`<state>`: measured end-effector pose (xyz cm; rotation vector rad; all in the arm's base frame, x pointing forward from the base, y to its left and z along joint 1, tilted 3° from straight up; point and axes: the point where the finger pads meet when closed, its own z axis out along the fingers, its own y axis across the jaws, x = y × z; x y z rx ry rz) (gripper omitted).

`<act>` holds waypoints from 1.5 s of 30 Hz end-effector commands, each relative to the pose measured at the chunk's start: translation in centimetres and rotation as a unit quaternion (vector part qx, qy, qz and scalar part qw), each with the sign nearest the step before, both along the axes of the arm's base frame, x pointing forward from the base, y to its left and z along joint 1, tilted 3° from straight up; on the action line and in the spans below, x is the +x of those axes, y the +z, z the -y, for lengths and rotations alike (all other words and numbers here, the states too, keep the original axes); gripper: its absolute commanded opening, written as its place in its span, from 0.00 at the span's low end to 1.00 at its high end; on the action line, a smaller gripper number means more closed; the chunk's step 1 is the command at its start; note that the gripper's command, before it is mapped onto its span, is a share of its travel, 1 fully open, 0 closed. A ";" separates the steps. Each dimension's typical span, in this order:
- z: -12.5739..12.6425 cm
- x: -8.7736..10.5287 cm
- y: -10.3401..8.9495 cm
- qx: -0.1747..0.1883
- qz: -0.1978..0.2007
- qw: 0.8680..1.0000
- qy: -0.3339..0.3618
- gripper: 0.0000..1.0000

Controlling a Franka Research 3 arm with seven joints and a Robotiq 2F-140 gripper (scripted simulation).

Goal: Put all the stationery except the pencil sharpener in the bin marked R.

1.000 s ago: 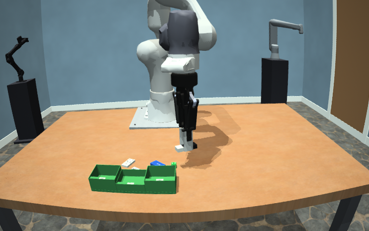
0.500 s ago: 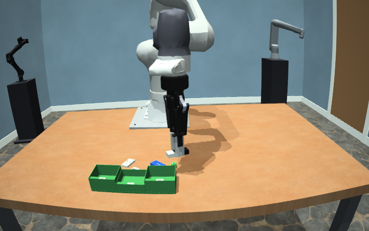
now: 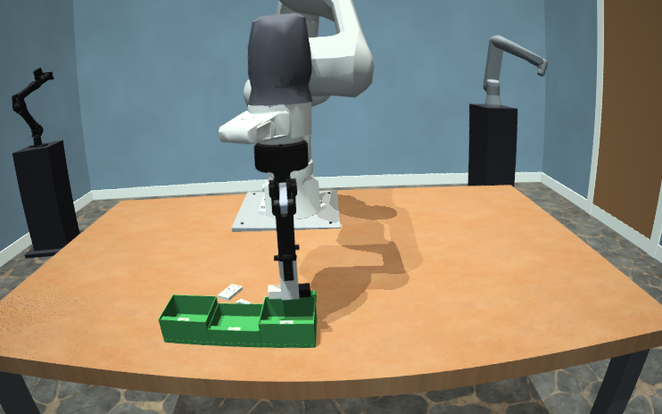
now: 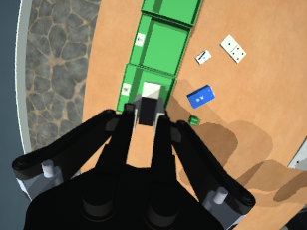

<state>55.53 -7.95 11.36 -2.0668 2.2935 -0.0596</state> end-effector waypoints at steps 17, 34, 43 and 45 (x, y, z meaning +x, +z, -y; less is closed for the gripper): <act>0.5 0.1 -0.1 0.010 -0.011 0.998 -0.060 0.11; 0.5 0.2 -1.9 0.010 -0.011 0.998 -0.060 0.11; 0.4 0.3 -3.7 0.010 -0.011 0.998 -0.060 0.11; 0.4 0.3 -4.1 0.010 -0.011 0.998 -0.060 0.11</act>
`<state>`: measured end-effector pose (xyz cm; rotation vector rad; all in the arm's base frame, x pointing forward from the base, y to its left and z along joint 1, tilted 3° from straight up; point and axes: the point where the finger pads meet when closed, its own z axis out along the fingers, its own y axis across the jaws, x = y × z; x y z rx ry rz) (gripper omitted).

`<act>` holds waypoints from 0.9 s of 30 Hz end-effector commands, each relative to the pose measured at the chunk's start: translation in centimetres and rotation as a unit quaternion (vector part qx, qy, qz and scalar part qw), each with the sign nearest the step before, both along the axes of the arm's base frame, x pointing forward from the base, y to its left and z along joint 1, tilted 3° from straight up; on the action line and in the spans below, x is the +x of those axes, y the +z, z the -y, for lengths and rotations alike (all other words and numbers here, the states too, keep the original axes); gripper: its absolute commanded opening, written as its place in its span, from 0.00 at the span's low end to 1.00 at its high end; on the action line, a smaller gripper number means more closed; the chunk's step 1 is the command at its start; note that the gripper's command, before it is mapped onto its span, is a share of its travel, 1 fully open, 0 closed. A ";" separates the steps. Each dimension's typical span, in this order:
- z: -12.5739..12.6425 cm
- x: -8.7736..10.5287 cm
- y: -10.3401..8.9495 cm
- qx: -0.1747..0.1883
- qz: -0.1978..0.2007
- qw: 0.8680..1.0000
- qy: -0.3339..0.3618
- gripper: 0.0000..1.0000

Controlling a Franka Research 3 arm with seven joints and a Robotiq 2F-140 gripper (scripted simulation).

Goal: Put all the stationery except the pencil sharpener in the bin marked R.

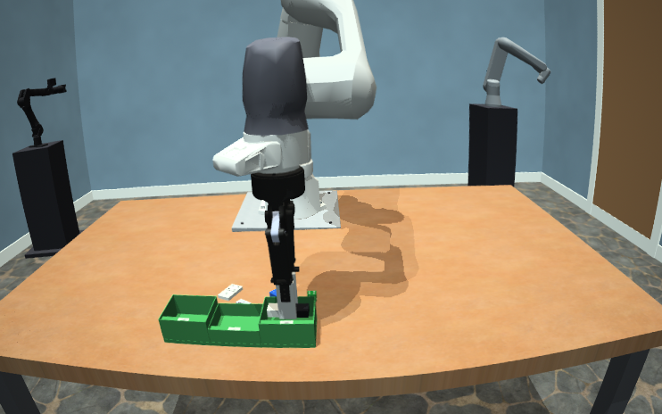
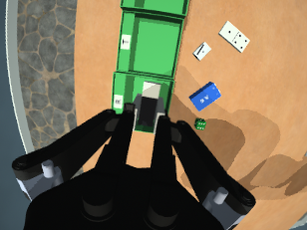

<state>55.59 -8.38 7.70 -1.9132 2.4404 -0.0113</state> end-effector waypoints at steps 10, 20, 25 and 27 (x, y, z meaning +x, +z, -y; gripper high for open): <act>0.0 0.5 -1.6 0.000 0.005 1.000 0.008 0.11; -0.1 0.7 -1.6 0.000 0.005 1.000 0.008 0.11; -0.1 0.6 -1.6 0.000 0.005 1.000 0.008 0.11; -0.1 0.6 -1.6 0.000 0.005 1.000 0.008 0.18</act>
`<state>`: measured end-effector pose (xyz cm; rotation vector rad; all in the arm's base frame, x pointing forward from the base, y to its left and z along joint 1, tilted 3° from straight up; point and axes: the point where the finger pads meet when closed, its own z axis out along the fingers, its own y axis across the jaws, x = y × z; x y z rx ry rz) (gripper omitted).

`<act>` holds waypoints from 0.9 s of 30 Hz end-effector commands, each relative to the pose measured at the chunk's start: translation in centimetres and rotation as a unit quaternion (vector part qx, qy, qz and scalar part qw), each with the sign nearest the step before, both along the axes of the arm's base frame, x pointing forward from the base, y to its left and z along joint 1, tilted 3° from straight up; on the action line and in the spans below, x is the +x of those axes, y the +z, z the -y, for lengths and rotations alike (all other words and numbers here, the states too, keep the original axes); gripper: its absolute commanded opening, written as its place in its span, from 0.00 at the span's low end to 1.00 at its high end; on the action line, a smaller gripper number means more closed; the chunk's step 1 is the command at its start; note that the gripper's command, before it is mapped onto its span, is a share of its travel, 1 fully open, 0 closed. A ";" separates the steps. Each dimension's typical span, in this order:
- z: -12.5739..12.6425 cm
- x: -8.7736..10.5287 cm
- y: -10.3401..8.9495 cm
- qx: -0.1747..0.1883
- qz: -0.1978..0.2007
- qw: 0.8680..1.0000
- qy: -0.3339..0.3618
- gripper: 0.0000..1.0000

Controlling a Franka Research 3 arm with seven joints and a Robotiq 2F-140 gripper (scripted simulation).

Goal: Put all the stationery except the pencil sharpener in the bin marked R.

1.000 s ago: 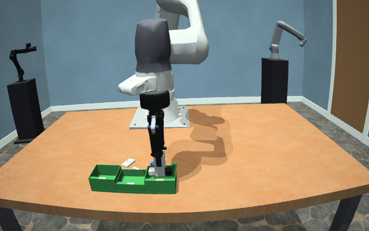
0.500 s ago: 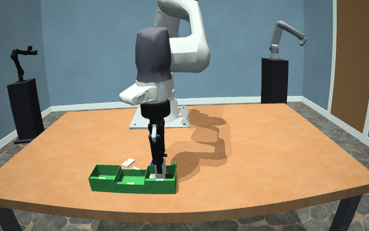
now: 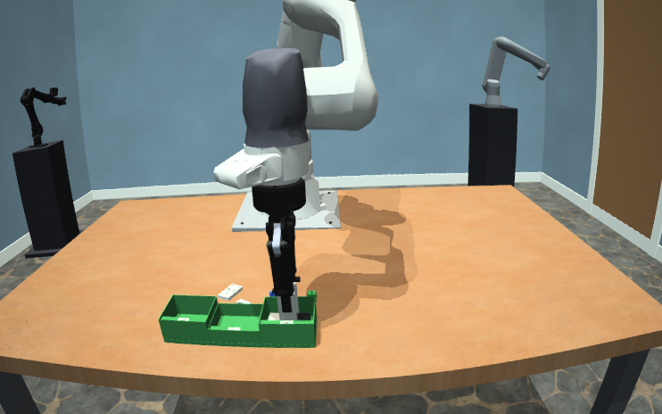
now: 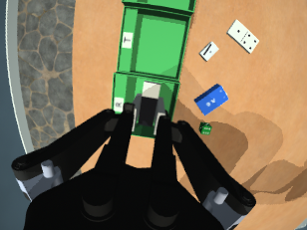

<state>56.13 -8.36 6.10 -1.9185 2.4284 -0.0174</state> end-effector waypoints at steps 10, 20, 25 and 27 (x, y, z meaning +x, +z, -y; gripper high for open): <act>-0.1 0.1 0.0 0.000 0.001 1.000 0.005 0.18; 0.0 0.1 0.4 0.000 0.001 1.000 0.005 0.18; 0.0 0.0 1.1 0.000 0.001 1.000 0.005 0.18; 0.0 0.0 1.1 0.000 0.001 1.000 0.005 0.18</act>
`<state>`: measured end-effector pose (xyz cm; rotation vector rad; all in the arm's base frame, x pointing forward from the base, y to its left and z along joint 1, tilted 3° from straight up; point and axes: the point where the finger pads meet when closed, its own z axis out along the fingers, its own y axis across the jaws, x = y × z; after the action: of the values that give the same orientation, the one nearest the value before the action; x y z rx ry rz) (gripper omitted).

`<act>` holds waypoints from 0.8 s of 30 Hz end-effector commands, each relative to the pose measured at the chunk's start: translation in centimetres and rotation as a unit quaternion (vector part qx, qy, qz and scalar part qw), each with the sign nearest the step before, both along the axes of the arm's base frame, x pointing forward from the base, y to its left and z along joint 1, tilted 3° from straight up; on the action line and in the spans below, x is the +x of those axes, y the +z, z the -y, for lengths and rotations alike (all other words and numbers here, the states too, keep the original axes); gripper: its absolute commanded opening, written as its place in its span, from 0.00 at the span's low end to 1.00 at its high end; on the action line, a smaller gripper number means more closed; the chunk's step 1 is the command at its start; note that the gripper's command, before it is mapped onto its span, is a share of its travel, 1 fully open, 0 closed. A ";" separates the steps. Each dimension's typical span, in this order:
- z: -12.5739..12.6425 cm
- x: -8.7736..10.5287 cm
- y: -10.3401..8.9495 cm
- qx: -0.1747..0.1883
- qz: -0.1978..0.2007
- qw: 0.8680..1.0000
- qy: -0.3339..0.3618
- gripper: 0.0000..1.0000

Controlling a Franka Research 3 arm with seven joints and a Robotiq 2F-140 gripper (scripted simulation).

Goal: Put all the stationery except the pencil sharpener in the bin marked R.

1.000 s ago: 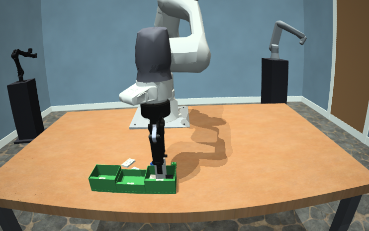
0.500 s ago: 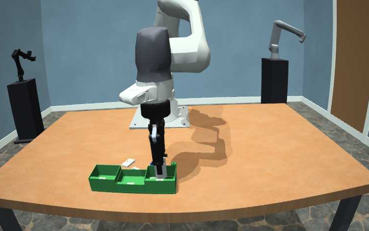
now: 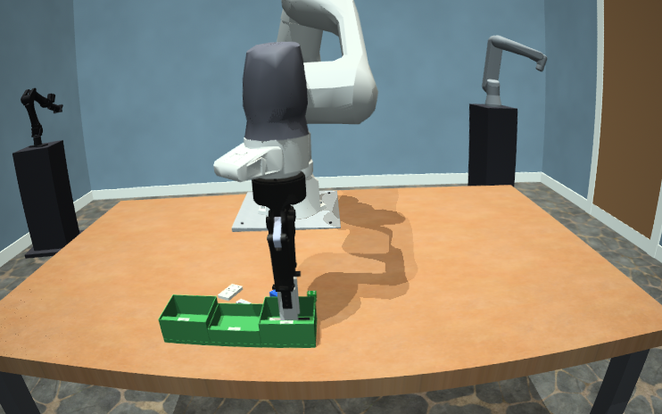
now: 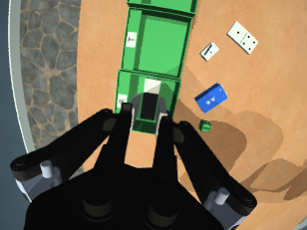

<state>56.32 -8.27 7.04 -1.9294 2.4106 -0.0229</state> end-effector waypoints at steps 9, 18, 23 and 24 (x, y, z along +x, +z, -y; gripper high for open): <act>0.1 -0.2 1.3 -0.001 -0.003 1.000 -0.002 0.18; 0.1 -0.3 3.0 -0.001 -0.003 1.000 -0.002 0.18; 0.1 -0.3 4.2 -0.001 -0.003 1.000 -0.002 0.18; 0.1 -0.3 4.2 -0.001 -0.003 1.000 -0.002 0.18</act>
<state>56.40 -8.40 11.17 -1.9442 2.3885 -0.0315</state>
